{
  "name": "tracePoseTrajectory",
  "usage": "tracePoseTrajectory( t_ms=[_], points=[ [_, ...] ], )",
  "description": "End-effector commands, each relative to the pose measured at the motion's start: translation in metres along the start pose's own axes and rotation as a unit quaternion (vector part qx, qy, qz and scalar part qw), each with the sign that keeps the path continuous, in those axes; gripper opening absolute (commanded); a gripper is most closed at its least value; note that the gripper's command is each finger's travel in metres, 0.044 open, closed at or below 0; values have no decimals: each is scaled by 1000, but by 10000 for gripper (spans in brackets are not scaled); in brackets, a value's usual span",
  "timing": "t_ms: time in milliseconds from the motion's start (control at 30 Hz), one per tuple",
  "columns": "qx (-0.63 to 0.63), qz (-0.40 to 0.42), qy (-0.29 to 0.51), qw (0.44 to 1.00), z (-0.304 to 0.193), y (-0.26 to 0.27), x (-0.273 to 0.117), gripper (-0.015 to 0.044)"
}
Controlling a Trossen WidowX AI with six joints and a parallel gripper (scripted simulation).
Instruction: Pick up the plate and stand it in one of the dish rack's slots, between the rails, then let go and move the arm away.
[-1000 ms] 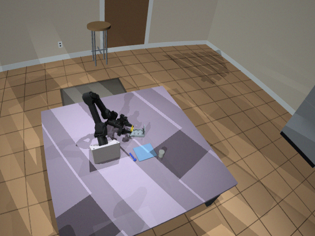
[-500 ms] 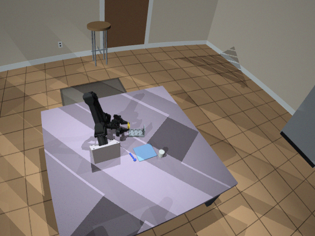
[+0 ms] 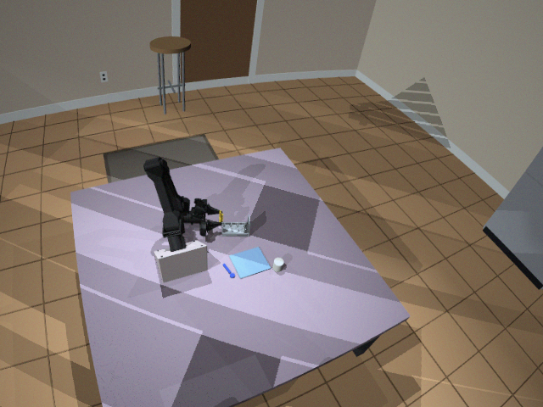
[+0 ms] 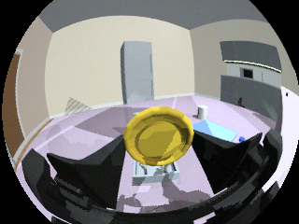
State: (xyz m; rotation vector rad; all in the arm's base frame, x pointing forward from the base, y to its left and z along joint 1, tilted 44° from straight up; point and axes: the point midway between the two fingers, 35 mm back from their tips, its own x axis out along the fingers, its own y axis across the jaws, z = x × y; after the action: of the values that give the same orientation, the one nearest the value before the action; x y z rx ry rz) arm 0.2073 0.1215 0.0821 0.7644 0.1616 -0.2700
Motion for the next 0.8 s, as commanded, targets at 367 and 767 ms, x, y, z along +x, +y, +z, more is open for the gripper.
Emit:
tracePoseTrajectory(
  t_ms=[367,767],
  points=[
    [-3,-1,-1,1000,-21,1,14,0],
    [-3,0,-1,1000,-25,1,26,0]
  ],
)
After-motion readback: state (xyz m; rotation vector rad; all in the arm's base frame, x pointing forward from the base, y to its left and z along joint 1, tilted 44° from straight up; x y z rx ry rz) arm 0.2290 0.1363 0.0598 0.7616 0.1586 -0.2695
